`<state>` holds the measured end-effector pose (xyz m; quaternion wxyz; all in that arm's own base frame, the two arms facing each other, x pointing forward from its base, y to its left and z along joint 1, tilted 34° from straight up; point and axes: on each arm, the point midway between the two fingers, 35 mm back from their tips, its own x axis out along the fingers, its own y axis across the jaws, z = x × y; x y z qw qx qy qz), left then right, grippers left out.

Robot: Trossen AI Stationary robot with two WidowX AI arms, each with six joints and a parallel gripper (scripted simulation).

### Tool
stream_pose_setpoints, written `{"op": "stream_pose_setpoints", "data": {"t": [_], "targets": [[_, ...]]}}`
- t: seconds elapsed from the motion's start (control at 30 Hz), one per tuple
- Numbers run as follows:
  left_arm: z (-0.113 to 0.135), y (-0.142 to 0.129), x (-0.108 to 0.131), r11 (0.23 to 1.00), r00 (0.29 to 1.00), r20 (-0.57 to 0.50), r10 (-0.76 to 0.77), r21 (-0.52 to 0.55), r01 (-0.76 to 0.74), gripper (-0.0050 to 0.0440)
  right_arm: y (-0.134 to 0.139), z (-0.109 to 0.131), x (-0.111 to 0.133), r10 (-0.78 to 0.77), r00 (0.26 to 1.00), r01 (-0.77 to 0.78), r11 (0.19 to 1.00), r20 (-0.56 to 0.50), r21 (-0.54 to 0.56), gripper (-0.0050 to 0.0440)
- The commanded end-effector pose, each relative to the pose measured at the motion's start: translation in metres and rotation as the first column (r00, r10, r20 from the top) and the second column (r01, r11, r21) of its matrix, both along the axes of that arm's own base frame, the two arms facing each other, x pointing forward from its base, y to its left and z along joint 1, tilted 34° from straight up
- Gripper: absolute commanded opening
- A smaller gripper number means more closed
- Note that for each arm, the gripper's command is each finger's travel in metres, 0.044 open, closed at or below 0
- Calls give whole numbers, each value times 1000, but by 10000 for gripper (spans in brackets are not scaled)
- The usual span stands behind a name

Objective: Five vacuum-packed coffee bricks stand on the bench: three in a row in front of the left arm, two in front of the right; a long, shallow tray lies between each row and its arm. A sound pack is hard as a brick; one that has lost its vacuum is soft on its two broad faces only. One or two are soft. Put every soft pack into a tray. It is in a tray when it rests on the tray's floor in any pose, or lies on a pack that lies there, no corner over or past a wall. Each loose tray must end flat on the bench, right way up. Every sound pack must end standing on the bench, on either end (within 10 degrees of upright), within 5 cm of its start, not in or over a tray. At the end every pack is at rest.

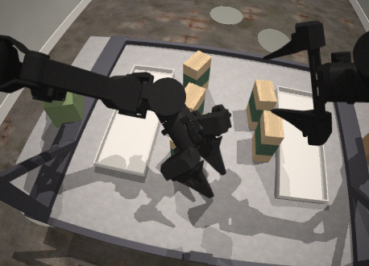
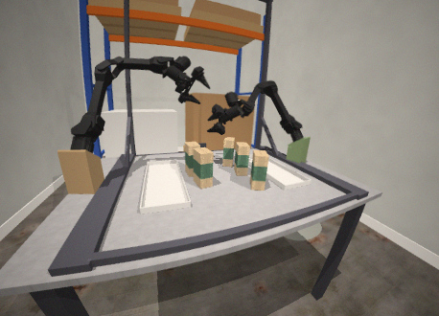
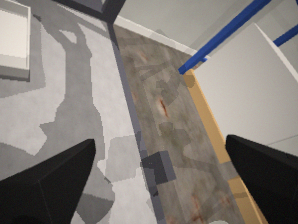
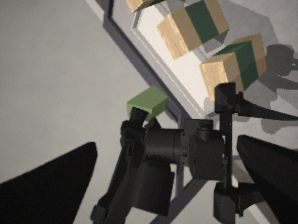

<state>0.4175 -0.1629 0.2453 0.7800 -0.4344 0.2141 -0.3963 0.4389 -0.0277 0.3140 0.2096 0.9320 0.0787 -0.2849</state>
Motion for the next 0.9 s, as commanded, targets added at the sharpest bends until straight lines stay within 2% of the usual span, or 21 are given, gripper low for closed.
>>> {"op": "stream_pose_setpoints", "data": {"t": [0.0,0.53,0.57,0.77,0.87], "targets": [[9,1,-1,1000,1000,22,1,-3,-1,440,0,9,-2,-1,1000,1,1000,22,-2,440],[9,1,-1,1000,1000,22,1,-3,-1,440,0,9,-2,-1,1000,1,1000,22,-2,440],[17,1,-3,1000,998,62,2,-8,-1,375,0,9,-2,-1,1000,1,1000,22,-2,368],[66,2,-12,999,955,295,8,-38,4,375,0,9,-2,-1,1000,1,1000,22,-2,368],[91,3,-16,999,955,298,8,-38,4,375,0,9,-2,-1,1000,1,1000,22,-2,368]]}}
